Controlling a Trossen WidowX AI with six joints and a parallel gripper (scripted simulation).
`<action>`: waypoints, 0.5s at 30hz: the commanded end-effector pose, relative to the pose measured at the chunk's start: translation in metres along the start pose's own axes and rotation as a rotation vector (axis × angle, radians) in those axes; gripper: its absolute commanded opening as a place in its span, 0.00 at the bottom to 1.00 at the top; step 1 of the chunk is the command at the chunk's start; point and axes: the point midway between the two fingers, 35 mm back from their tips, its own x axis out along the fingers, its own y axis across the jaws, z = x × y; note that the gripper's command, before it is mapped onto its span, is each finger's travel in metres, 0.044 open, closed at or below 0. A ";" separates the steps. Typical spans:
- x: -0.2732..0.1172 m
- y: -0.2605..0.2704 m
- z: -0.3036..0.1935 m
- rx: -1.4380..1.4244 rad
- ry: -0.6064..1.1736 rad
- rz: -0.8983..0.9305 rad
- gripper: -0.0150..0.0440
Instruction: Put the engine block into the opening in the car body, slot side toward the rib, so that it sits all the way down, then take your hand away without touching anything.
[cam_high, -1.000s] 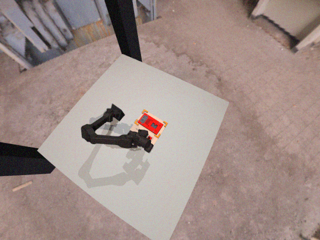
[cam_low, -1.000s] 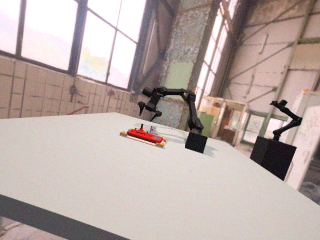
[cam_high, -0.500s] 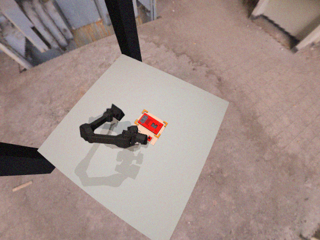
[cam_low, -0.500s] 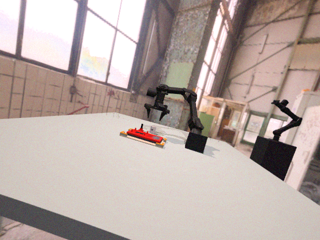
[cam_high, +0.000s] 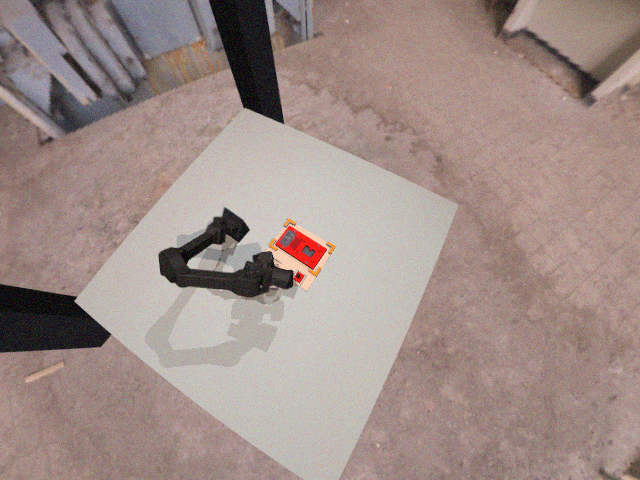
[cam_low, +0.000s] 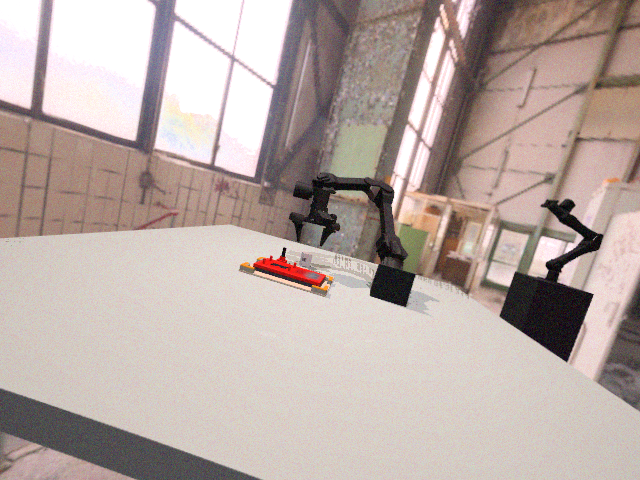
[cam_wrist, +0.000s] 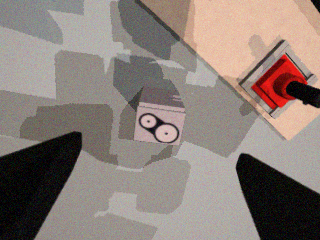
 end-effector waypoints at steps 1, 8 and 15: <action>0.009 0.001 0.000 -0.004 0.003 0.002 1.00; 0.020 0.001 0.000 -0.004 0.003 0.002 1.00; 0.031 0.001 0.000 -0.004 0.003 0.002 1.00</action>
